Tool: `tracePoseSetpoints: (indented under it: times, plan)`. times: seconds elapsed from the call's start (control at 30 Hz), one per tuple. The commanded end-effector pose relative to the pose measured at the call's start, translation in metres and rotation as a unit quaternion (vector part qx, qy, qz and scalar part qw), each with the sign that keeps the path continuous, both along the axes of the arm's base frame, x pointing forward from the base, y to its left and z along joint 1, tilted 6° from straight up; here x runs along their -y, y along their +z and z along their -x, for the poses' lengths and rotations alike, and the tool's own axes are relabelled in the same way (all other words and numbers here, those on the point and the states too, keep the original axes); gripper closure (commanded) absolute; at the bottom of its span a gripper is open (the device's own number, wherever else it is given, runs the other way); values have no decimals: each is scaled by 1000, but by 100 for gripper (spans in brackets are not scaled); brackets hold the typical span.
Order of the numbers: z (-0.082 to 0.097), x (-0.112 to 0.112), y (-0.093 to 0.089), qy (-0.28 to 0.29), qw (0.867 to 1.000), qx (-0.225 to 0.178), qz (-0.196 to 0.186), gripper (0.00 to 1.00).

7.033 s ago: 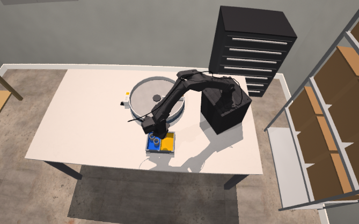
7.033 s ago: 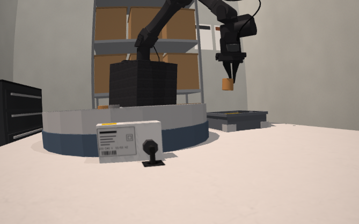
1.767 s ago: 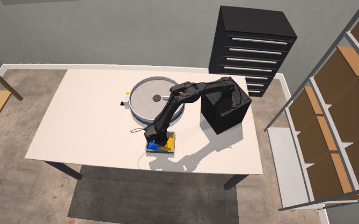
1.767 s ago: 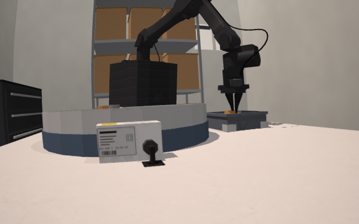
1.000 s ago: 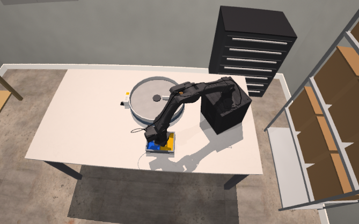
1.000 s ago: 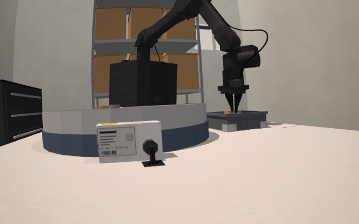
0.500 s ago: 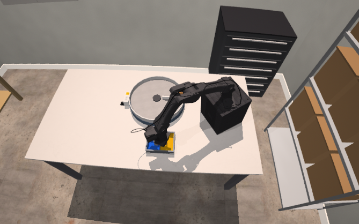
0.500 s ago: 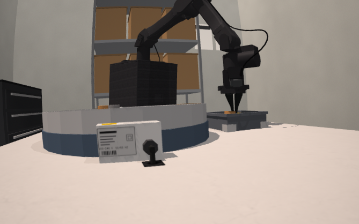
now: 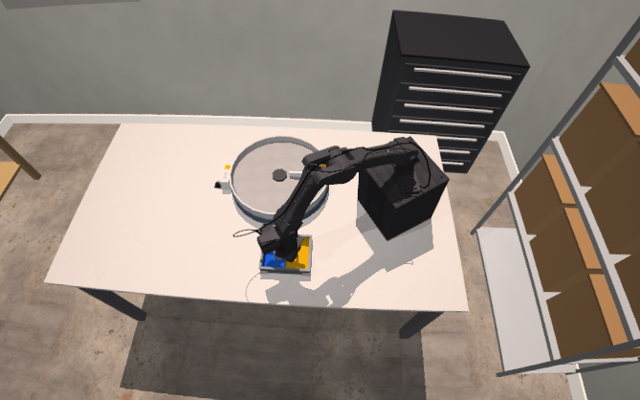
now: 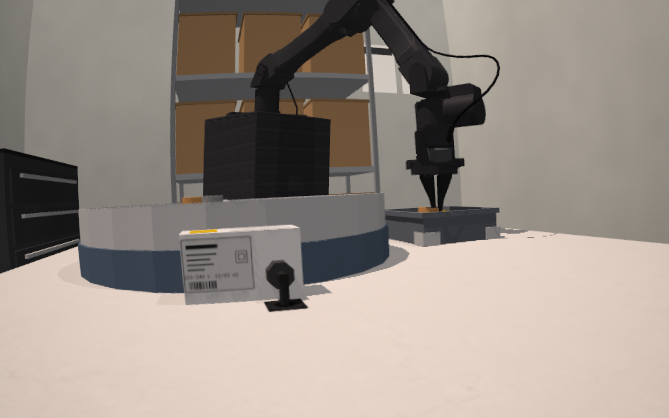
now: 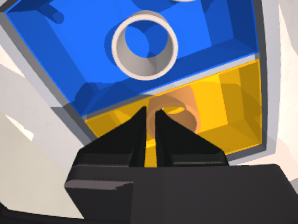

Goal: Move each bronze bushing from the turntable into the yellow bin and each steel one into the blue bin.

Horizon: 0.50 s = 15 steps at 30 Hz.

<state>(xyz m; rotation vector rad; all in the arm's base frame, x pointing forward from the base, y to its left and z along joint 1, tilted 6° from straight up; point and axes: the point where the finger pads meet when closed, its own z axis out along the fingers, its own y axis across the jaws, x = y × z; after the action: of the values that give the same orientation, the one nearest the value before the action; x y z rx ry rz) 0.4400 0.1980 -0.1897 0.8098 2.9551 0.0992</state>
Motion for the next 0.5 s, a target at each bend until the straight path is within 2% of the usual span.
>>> tracePoseSetpoints:
  times: [0.0,0.47]
  plan:
    - [3,-3,2,3,1000,2,6,100]
    - [3,-3,-1,3,1000,1,6,100]
